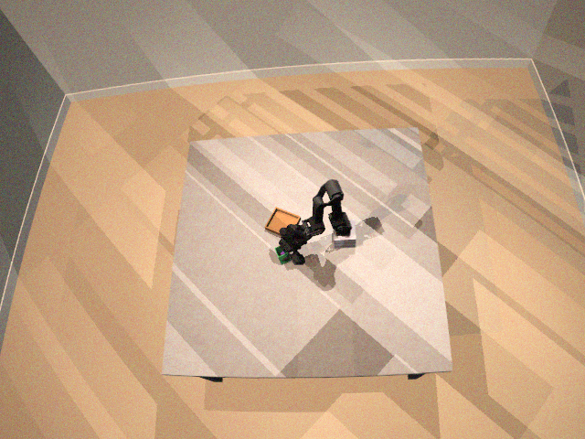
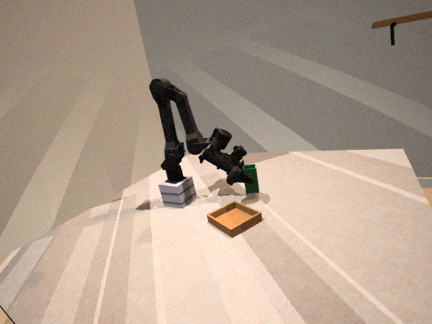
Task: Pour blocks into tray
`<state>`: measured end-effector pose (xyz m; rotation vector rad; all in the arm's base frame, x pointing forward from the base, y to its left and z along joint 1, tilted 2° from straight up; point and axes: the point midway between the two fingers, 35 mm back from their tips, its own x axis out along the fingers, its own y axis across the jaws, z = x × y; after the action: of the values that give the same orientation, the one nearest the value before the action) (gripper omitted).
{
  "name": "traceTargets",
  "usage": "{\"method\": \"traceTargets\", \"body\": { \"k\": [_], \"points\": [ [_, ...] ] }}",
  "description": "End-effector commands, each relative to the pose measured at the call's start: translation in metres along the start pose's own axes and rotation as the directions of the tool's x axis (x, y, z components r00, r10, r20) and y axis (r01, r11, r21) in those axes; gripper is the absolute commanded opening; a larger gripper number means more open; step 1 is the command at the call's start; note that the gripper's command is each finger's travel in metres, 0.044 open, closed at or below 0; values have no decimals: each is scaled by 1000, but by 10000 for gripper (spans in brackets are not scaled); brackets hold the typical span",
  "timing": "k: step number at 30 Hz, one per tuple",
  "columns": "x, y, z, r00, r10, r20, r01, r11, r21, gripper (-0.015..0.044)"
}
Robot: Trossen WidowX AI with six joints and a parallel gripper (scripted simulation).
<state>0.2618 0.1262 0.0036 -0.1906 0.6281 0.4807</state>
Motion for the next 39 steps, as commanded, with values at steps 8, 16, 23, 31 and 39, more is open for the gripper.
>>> {"method": "traceTargets", "body": {
  "k": [8,16,23,31,39],
  "points": [
    [-12,-1,15,1000,-5,6,5,1000,4,0],
    [-20,-1,27,1000,-5,6,5,1000,4,0],
    [-21,-4,29,1000,-13,6,13,1000,11,0],
    [-21,-40,32,994,-113,0,113,989,93,0],
    [-25,-78,32,977,-214,-14,213,961,176,0]
  ]
}}
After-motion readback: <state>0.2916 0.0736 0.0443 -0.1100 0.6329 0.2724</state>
